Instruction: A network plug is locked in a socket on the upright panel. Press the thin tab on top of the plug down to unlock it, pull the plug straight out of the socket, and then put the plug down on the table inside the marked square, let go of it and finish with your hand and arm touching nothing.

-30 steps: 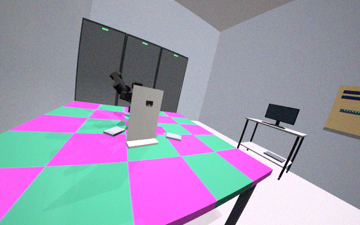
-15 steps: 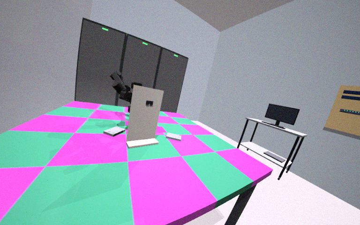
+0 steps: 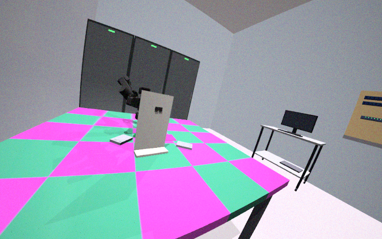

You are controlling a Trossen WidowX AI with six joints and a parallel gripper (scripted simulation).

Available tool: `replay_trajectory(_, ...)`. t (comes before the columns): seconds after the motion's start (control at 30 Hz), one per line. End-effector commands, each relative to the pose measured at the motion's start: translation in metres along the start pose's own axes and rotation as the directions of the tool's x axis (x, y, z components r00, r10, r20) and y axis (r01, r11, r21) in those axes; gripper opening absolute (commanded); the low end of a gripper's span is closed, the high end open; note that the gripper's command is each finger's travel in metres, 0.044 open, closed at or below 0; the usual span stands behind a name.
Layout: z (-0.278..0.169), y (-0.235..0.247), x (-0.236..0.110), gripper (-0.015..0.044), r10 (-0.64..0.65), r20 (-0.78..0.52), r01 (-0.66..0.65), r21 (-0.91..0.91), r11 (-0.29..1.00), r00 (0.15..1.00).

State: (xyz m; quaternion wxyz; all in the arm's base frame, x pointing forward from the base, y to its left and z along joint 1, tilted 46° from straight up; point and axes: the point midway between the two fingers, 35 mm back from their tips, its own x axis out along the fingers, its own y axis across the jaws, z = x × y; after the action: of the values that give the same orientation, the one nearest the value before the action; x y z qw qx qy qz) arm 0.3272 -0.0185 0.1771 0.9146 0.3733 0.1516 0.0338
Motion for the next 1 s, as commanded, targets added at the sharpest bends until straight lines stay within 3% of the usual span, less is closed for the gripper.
replay_trajectory(0.0, -0.001, 0.0, -0.002, 0.0, 0.001, -0.004, -0.001, -0.003, 1.0, 1.0)
replay_trajectory(0.97, -0.003, 0.0, -0.014, 0.0, 0.001, -0.004, -0.001, -0.004, 1.0, 1.0)
